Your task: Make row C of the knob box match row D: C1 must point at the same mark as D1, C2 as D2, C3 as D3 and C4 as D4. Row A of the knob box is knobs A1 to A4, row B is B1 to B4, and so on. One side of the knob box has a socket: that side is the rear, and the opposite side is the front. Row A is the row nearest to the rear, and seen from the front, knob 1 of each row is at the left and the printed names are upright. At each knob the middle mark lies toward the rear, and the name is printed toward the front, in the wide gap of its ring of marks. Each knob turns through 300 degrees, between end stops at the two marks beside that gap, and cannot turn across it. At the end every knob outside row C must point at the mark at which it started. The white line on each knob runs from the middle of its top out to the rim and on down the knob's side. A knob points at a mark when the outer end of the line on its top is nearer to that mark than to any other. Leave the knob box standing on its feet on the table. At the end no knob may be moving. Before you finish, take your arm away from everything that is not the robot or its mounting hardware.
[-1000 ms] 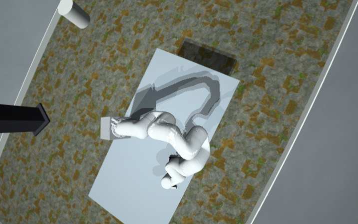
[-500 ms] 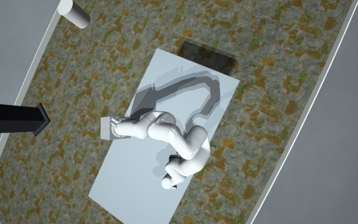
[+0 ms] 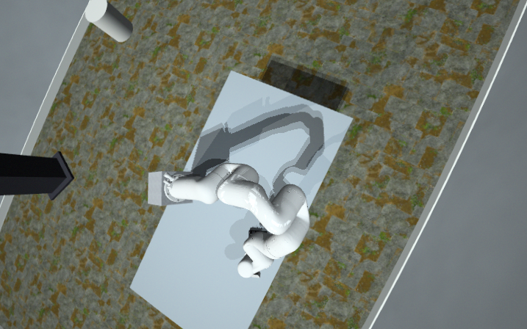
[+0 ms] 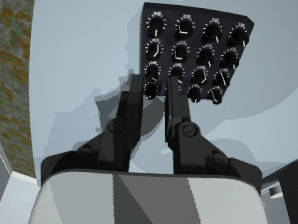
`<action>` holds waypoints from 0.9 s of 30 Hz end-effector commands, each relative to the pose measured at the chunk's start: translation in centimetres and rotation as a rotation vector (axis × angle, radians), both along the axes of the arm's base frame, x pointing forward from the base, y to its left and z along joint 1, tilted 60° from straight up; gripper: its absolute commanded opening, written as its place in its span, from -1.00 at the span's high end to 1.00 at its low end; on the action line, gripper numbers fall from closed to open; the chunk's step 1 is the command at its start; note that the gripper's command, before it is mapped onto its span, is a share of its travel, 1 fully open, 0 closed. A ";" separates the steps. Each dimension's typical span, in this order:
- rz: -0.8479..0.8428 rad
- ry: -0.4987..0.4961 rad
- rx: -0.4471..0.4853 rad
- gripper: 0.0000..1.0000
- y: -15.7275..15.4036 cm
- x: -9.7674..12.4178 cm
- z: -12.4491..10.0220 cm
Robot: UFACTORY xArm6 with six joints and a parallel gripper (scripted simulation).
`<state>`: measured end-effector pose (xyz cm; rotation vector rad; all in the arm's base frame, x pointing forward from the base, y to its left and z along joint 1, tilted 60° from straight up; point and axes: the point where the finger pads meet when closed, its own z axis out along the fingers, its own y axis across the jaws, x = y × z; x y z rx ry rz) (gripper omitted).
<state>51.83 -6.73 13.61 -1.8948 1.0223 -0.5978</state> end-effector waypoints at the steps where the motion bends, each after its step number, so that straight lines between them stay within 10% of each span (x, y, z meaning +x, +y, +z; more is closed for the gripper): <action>1: -0.001 -0.001 -0.001 0.61 -0.1 0.0 0.1; 27: -0.001 0.000 0.000 0.61 0.4 0.7 -0.4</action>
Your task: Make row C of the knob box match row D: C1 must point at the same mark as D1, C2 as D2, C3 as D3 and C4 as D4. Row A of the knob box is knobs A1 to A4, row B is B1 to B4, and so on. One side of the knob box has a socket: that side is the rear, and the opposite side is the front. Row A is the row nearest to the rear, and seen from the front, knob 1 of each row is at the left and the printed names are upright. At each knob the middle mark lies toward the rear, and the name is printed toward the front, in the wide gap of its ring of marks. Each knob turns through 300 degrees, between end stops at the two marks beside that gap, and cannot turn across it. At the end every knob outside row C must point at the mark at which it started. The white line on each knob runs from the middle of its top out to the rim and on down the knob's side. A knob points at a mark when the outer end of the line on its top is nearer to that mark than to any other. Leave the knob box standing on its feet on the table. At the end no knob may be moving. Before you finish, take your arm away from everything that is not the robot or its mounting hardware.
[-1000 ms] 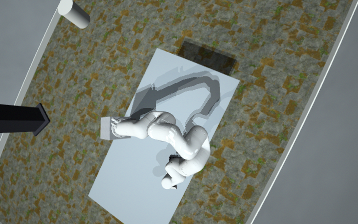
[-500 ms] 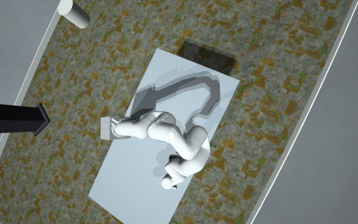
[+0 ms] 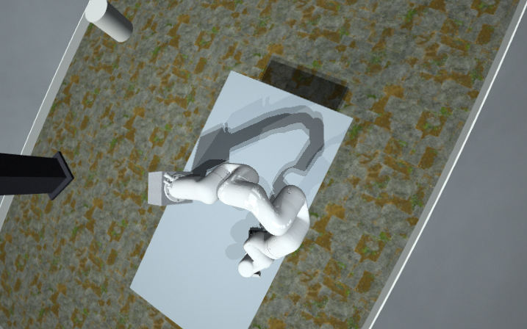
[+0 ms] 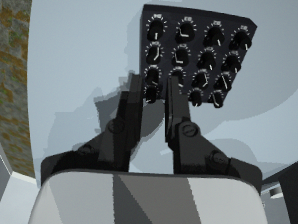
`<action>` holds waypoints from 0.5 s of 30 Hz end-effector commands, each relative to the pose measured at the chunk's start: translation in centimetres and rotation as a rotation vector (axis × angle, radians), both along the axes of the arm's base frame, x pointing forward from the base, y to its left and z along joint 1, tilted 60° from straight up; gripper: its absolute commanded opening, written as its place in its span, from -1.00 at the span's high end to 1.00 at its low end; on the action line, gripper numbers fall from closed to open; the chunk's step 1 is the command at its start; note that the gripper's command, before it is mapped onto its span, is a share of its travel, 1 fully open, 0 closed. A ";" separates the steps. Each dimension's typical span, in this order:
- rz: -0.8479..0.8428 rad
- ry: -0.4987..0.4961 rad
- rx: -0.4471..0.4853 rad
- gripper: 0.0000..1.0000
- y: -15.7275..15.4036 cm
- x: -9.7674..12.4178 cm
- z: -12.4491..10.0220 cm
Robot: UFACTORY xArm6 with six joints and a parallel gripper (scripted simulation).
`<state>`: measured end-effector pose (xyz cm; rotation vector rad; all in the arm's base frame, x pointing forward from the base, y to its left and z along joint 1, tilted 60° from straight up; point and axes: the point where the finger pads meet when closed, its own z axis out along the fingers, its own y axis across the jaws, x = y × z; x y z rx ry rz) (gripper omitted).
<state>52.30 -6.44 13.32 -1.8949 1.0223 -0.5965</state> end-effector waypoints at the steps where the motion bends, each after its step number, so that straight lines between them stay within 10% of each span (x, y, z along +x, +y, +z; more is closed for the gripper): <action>1: -0.001 -0.001 -0.001 0.61 0.1 0.4 -0.2; 15: -0.001 -0.001 -0.001 0.61 0.9 1.5 -0.9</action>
